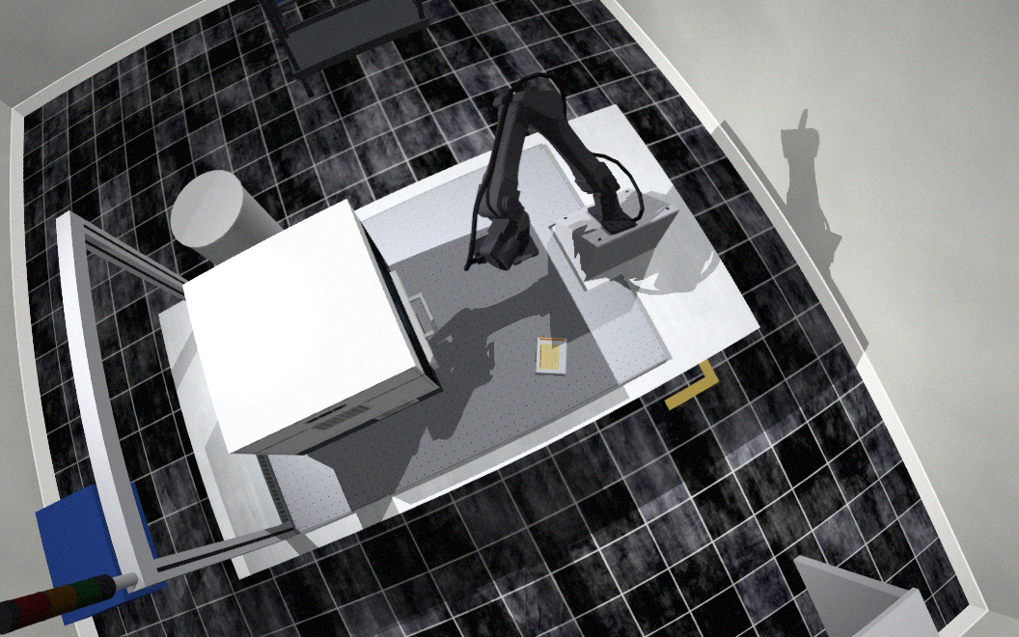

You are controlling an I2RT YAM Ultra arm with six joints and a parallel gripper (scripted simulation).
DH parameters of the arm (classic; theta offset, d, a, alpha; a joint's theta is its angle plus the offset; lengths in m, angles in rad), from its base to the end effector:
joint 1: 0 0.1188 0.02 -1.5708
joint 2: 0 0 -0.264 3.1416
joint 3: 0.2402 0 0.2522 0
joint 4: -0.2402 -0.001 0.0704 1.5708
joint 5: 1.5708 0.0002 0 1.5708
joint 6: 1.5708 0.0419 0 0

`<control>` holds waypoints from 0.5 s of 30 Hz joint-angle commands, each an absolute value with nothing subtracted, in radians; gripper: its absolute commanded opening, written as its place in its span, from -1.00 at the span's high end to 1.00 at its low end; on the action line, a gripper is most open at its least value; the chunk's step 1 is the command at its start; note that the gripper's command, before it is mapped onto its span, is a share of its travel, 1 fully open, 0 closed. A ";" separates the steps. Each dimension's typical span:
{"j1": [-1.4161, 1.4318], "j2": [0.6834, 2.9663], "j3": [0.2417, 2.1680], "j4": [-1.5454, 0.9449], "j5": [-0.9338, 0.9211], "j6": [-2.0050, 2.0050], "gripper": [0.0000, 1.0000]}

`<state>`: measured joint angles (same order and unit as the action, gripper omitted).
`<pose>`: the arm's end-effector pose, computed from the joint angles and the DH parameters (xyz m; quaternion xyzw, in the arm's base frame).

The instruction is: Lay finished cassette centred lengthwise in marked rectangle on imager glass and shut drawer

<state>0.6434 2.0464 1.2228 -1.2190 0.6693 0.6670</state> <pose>0.2584 0.1625 0.1227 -0.0659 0.9192 -0.3877 0.0195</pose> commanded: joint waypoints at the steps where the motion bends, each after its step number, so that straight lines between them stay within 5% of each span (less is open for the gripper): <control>1: 0.668 2.012 1.252 -1.229 0.669 0.676 0.30; 15: 0.641 2.081 1.267 -1.177 0.734 0.568 0.30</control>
<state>0.6426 2.0529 1.2289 -1.2167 0.6830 0.6407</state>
